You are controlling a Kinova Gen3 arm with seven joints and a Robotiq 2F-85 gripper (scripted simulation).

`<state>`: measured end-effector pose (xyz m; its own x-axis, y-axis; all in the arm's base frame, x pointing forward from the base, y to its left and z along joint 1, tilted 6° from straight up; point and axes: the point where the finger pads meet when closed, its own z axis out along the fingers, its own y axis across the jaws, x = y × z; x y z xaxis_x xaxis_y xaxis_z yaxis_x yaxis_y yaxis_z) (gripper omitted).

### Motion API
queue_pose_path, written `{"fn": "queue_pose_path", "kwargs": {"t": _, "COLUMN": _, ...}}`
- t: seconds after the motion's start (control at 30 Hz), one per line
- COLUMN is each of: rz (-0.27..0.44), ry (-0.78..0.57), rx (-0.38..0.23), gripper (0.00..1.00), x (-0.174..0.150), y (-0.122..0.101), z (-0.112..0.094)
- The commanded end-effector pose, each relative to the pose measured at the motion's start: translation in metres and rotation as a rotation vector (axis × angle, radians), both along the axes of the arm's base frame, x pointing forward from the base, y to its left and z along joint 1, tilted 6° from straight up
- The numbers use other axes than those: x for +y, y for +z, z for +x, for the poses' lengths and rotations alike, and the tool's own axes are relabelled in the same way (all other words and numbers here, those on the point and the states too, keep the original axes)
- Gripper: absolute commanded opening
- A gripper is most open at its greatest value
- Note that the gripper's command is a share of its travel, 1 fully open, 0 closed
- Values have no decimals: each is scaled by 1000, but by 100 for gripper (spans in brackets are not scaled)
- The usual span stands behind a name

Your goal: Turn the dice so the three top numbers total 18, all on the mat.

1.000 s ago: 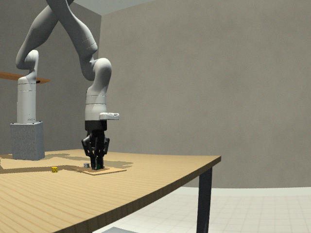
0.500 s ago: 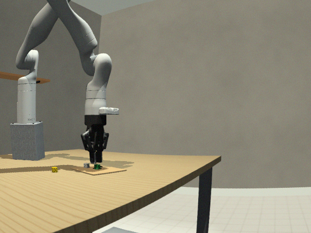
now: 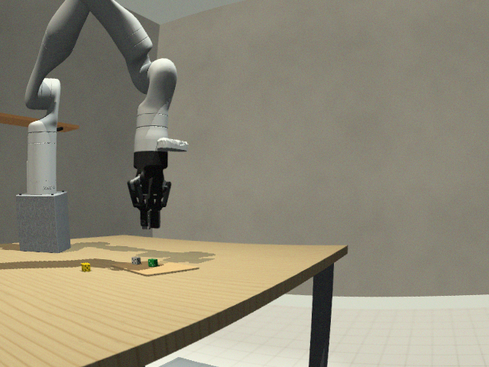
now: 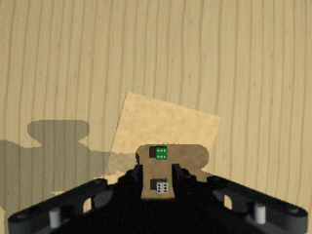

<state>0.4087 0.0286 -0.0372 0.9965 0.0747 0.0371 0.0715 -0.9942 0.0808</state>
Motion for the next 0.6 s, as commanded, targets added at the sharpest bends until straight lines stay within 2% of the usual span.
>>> {"fn": "queue_pose_path", "kwargs": {"t": 0.0, "rz": -5, "ry": -5, "rx": -18, "gripper": 31, "x": -4, "y": 12, "z": 6}}
{"fn": "queue_pose_path", "kwargs": {"t": 0.2, "rz": -5, "ry": -5, "rx": -18, "gripper": 31, "x": -4, "y": 13, "z": 6}}
{"fn": "queue_pose_path", "kwargs": {"t": 0.23, "rz": -5, "ry": -5, "rx": -18, "gripper": 100, "x": -4, "y": 13, "z": 6}}
{"fn": "queue_pose_path", "kwargs": {"t": 0.57, "rz": -5, "ry": -5, "rx": -18, "gripper": 100, "x": -4, "y": 13, "z": 6}}
